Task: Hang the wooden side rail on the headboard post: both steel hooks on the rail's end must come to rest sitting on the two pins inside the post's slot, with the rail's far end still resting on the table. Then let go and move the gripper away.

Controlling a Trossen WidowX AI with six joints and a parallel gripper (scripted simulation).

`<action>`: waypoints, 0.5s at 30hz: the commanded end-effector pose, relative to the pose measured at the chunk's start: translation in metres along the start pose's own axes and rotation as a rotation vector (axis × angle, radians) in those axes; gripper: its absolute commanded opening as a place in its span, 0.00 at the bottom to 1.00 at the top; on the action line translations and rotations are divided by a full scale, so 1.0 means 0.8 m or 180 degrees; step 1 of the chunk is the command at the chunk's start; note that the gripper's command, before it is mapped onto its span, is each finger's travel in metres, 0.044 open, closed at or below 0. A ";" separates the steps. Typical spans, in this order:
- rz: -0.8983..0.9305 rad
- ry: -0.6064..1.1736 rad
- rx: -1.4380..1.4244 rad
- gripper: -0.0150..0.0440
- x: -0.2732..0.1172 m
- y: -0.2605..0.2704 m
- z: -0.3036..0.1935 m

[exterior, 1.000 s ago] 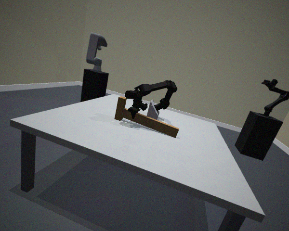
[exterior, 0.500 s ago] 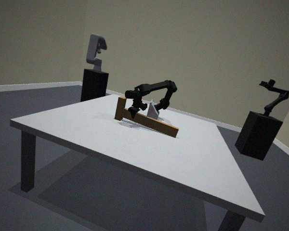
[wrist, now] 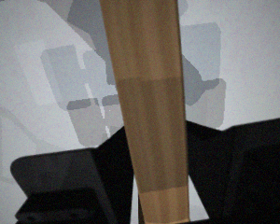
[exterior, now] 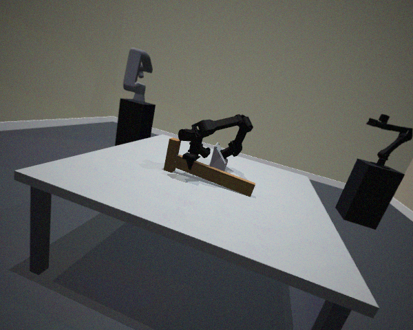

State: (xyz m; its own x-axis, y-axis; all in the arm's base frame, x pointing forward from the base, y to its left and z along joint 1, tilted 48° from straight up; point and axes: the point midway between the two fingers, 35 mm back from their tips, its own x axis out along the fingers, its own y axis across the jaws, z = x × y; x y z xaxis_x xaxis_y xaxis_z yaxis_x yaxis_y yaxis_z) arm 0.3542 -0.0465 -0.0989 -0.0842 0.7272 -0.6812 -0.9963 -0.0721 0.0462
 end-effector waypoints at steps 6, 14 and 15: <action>-0.0023 0.0014 0.0009 0.25 -0.005 0.001 -0.005; -0.0023 0.0014 0.0009 0.25 -0.004 0.001 -0.006; -0.0023 0.0014 0.0009 0.25 -0.004 0.001 -0.006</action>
State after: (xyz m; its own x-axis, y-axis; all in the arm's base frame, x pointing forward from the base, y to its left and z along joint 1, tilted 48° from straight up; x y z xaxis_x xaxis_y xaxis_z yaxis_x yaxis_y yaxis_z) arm 0.3535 -0.0478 -0.0997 -0.0848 0.7266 -0.6818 -0.9963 -0.0713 0.0479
